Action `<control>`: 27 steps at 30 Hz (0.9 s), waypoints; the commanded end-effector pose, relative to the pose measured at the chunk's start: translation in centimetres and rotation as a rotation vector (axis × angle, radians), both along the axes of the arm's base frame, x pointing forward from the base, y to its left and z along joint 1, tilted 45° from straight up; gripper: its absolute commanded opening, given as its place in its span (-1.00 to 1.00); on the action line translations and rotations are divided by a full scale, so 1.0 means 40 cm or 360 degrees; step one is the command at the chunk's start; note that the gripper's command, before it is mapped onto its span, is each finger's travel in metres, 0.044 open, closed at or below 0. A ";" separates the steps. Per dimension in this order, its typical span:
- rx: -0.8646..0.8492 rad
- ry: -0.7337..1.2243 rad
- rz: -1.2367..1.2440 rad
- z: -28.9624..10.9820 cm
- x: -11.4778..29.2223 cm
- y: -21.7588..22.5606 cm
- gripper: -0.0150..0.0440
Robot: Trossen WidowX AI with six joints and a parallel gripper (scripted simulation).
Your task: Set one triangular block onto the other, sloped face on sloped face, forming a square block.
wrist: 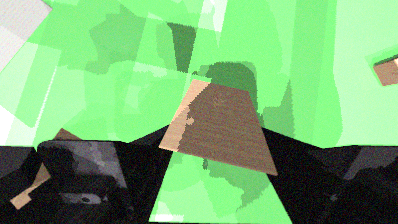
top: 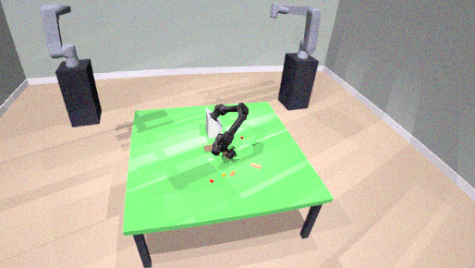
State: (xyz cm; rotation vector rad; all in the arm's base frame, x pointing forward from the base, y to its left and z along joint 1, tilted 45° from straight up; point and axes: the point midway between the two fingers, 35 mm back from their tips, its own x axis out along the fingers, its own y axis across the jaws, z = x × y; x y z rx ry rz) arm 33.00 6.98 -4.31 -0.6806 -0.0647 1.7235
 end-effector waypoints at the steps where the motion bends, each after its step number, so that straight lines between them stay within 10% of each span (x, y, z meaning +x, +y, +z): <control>1: 0.0003 0.0004 -0.0007 0.001 0.001 0.001 0.55; 16: -0.0008 0.0001 -0.0003 0.006 -0.001 -0.004 -0.49; 27: -0.0404 -0.0047 -0.0108 0.051 -0.014 -0.003 -0.49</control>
